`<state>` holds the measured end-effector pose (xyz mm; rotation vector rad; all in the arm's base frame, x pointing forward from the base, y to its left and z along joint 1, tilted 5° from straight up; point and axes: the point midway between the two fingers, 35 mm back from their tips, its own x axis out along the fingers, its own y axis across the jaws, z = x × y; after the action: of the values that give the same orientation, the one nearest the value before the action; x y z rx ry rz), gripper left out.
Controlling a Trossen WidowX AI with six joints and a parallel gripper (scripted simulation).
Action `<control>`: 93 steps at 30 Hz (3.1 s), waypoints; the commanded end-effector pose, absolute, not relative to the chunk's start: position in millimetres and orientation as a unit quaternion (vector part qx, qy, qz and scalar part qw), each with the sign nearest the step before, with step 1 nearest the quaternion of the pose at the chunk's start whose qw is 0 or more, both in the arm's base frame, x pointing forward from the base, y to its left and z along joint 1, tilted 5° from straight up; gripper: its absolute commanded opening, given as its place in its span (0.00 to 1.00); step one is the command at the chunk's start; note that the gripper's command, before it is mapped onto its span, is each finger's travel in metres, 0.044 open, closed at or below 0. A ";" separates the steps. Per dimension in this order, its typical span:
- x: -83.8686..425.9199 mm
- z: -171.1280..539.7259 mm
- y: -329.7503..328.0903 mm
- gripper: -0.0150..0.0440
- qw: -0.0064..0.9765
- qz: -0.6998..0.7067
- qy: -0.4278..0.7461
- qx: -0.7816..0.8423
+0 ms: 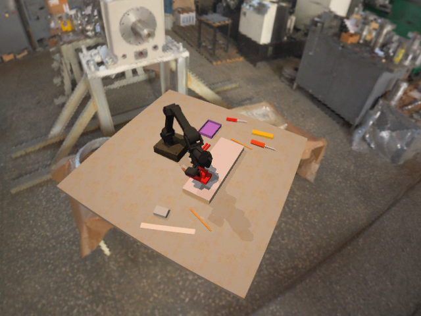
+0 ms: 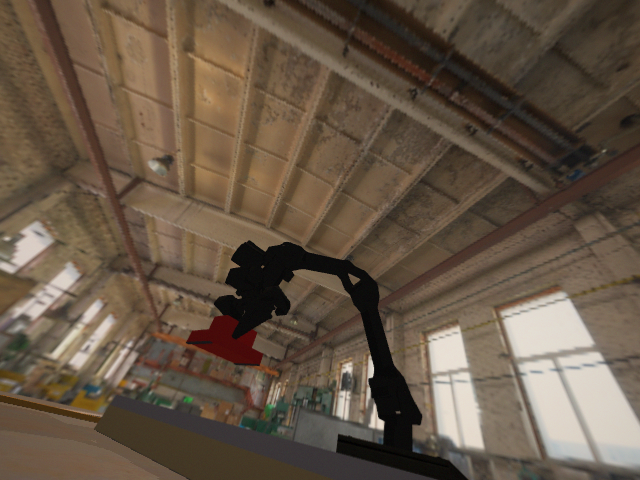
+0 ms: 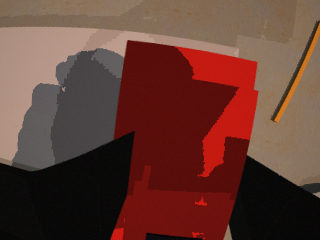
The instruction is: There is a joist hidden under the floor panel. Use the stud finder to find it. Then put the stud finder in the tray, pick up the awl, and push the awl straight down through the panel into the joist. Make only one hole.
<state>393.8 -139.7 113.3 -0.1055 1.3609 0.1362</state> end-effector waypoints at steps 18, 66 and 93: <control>408.9 119.1 1.3 0.25 0.763 0.195 0.599 -0.147; 245.9 112.2 289.9 0.25 0.623 0.505 0.483 -0.351; 100.5 107.6 350.9 0.25 0.508 0.629 0.402 -0.429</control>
<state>110.0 349.2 103.8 -1.0315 0.9899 1.4943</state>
